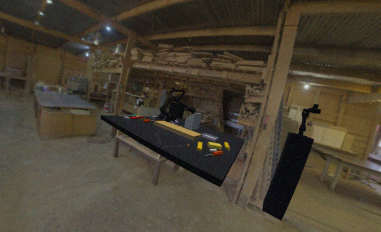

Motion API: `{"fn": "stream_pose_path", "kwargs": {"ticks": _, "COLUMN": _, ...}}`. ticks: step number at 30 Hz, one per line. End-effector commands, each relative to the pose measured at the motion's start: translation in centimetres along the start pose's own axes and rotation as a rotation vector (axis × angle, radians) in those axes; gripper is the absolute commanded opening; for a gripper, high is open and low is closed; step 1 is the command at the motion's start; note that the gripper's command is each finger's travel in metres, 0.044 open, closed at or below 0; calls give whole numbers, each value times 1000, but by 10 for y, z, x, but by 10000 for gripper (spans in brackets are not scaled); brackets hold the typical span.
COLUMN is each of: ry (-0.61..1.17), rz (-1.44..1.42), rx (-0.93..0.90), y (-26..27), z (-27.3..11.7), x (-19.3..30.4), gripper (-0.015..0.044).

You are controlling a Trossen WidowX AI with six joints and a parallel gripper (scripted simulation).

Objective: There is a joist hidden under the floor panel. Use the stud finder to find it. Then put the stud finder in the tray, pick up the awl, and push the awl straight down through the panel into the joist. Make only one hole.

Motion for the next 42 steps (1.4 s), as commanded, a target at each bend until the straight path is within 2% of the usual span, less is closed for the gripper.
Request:
{"fn": "stream_pose_path", "kwargs": {"ticks": 1, "ry": -16, "rz": 4, "rx": 0, "y": -1, "z": -1, "x": -4, "gripper": 381}}
{"fn": "stream_pose_path", "kwargs": {"ticks": 29, "ry": -1, "rz": 0, "rx": -1, "y": 0, "z": 0, "x": 0, "gripper": 381}}
{"fn": "stream_pose_path", "kwargs": {"ticks": 31, "ry": 0, "rz": 0, "rx": 0, "y": 0, "z": 0, "x": 0, "gripper": 433}}
{"fn": "stream_pose_path", "kwargs": {"ticks": 32, "ry": 0, "rz": 0, "rx": 0, "y": 0, "z": 0, "x": 0, "gripper": 440}}
{"fn": "stream_pose_path", "kwargs": {"ticks": 42, "ry": 0, "rz": 0, "rx": 0, "y": 0, "z": 0, "x": 0, "gripper": 440}}
Point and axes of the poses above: the point midway between the two fingers, 35 mm back from their tips, its own z axis out along the fingers, its own y axis across the jaws, x = y × z, the point moved 3 cm from there along -z, back along the fingers, and after that the axes turned 5 degrees about -z, right-handed, at the moved point
